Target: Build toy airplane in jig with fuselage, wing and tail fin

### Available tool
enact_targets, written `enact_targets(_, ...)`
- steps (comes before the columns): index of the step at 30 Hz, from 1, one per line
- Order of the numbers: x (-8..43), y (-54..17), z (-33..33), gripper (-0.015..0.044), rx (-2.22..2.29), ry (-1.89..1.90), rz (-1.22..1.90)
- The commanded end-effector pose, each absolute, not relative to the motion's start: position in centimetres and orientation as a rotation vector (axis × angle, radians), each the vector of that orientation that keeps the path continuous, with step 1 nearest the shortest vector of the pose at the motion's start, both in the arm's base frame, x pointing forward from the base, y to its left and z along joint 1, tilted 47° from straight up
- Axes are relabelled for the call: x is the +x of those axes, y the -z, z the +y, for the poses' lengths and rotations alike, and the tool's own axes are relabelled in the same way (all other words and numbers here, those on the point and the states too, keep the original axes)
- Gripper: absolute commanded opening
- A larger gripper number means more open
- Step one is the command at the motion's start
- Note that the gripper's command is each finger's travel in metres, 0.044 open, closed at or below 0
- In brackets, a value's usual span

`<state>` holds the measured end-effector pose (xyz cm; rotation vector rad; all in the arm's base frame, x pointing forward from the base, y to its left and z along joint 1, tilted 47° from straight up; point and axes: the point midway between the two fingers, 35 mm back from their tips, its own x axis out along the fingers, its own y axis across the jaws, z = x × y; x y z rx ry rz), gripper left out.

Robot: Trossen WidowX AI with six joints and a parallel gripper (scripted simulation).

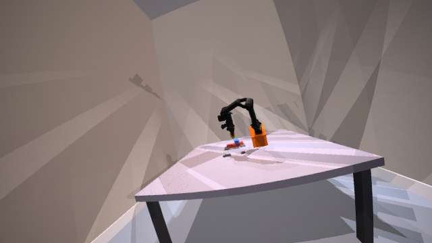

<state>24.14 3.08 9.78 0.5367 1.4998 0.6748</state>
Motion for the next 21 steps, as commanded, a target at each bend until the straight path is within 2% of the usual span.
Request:
enact_targets(1,25.2,-9.0,2.5,0.0000,0.535,-0.684,1.490)
enact_targets(21,28.7,-4.8,-0.3,0.0000,0.511,-0.708,1.463)
